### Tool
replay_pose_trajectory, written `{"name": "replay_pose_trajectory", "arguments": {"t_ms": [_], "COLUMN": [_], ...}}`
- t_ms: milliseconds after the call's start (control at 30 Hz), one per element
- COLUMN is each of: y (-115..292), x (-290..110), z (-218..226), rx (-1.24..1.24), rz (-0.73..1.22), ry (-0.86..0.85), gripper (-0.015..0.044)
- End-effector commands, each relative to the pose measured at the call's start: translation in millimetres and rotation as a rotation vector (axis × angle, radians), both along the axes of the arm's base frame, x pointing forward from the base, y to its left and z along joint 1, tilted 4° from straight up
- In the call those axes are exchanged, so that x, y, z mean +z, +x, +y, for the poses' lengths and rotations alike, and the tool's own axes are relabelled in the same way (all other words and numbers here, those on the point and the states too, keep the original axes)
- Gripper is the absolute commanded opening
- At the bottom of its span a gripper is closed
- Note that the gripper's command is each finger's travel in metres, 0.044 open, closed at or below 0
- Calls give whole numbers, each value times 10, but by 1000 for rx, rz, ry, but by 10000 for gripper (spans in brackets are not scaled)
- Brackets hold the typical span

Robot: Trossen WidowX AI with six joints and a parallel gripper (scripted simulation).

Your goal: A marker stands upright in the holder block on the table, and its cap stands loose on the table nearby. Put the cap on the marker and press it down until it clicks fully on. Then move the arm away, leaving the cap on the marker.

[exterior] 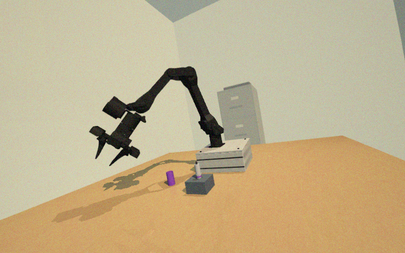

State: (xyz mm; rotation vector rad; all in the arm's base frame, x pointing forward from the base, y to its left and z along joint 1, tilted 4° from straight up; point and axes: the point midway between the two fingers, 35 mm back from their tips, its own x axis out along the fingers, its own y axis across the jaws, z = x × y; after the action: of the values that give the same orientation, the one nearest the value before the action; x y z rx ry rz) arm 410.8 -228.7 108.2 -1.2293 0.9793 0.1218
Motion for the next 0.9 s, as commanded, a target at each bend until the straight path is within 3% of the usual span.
{"name": "replay_pose_trajectory", "arguments": {"t_ms": [0, 400, 867], "y": [-518, -1496, -1539], "x": [-249, -334, -444], "z": [549, 1330, 1316], "rx": [-206, -688, -714], "rz": [118, 375, 388], "ry": [347, 725, 736], "gripper": [246, 246, 246]}}
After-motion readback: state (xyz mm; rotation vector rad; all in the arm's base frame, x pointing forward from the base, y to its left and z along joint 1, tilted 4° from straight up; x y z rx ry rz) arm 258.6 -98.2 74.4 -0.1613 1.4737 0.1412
